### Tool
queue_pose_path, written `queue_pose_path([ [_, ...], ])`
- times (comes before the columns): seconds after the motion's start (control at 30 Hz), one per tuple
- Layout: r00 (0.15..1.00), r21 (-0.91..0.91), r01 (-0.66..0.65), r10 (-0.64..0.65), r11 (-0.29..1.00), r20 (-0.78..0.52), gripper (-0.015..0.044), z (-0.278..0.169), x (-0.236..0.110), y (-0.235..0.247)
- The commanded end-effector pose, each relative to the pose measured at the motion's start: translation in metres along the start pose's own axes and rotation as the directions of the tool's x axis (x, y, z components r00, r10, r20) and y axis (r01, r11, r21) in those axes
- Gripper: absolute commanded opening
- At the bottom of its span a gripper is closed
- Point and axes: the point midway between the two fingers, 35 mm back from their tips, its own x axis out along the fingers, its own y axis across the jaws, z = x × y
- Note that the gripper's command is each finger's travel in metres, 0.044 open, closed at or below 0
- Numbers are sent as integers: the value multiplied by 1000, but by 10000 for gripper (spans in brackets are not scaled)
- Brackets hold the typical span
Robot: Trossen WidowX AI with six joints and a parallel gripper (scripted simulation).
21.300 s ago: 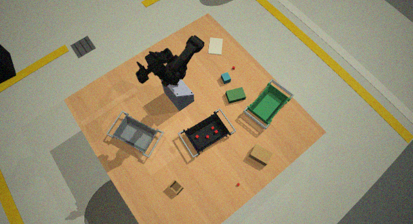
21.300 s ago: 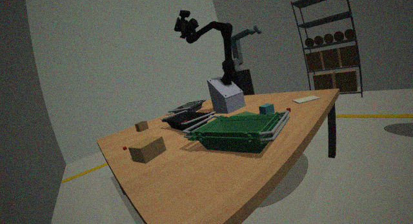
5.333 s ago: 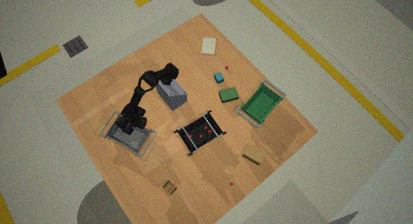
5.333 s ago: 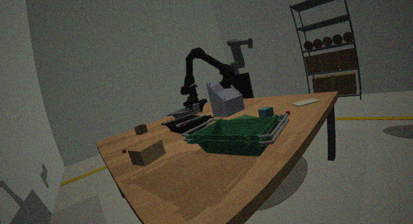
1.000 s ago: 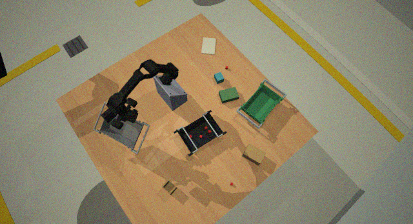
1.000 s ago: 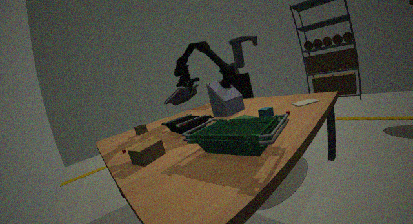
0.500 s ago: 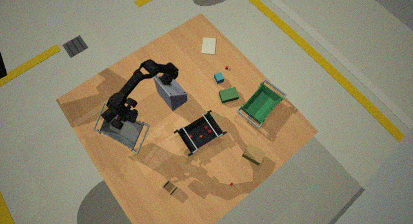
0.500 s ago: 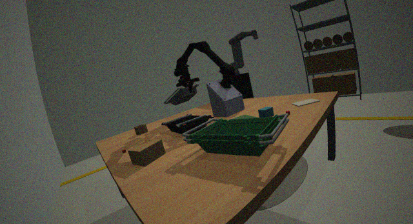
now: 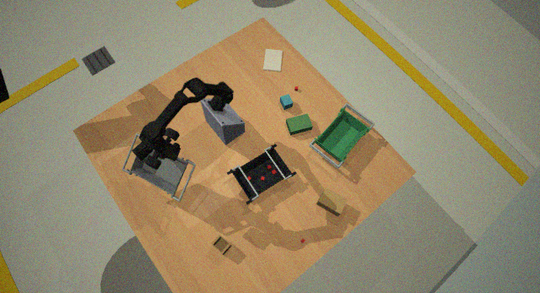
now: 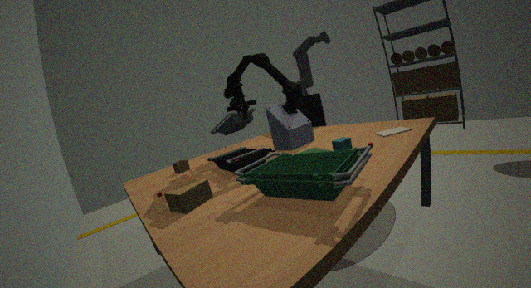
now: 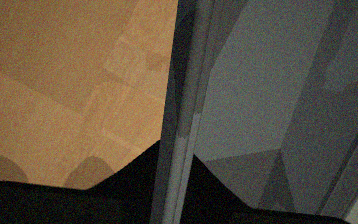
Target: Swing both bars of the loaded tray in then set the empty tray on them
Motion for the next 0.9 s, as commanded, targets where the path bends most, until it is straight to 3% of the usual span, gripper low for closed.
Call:
queue_pose_path([
  [0.0,1000,-9,26,-26,1000,-9,0,-1,-8,-5],
  [0.87,996,-275,75,-88,958,-35,0,116,-40,2],
])
